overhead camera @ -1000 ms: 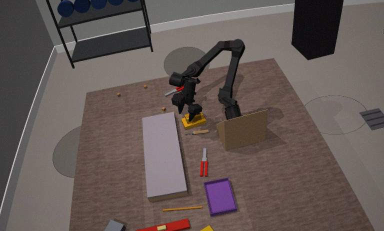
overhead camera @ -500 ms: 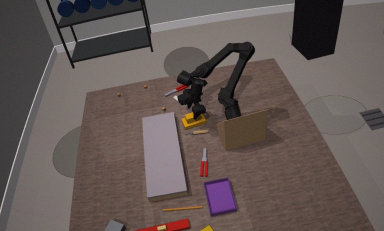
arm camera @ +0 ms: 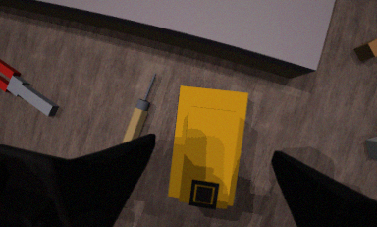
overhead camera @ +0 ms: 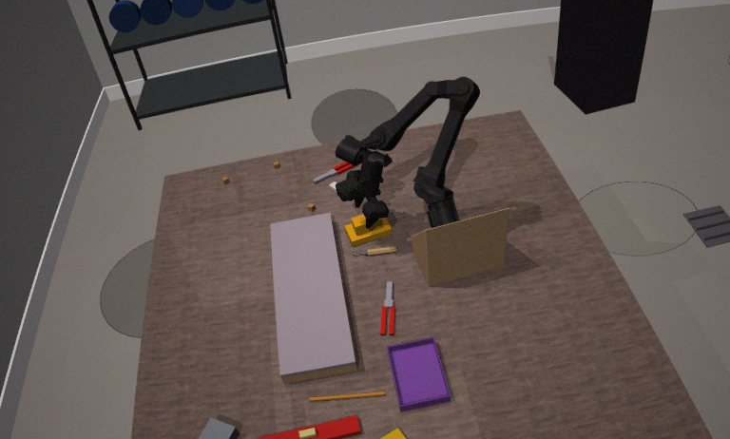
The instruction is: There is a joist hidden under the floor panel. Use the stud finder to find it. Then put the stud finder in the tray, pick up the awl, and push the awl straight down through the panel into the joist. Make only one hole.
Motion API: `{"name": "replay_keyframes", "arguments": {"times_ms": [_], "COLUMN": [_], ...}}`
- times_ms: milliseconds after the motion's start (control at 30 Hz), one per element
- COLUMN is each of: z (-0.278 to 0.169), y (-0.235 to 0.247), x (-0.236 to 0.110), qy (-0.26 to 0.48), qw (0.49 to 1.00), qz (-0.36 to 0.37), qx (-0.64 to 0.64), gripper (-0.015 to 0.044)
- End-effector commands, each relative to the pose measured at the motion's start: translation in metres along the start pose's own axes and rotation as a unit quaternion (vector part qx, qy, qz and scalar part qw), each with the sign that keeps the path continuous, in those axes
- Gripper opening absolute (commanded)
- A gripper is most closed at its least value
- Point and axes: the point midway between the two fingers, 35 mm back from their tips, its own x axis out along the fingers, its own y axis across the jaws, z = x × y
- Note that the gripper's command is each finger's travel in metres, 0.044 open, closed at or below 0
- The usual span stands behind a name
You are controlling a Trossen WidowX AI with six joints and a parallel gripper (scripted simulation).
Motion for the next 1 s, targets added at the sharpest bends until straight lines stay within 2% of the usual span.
{"name": "replay_keyframes", "arguments": {"times_ms": [0,733,867,967], "z": [-0.002,-0.013,-0.013,-0.013], "y": [0.002,0.002,0.002,0.002], "x": [0.007,0.038,0.038,0.038], "qy": [0.001,0.001,0.001,0.001], "qw": [1.0,1.0,1.0,1.0], "qz": [0.003,0.0,0.0,0.0], "qx": [-0.003,-0.004,-0.004,-0.004], "gripper": [0.044,0.044,0.0335,0.0315]}}
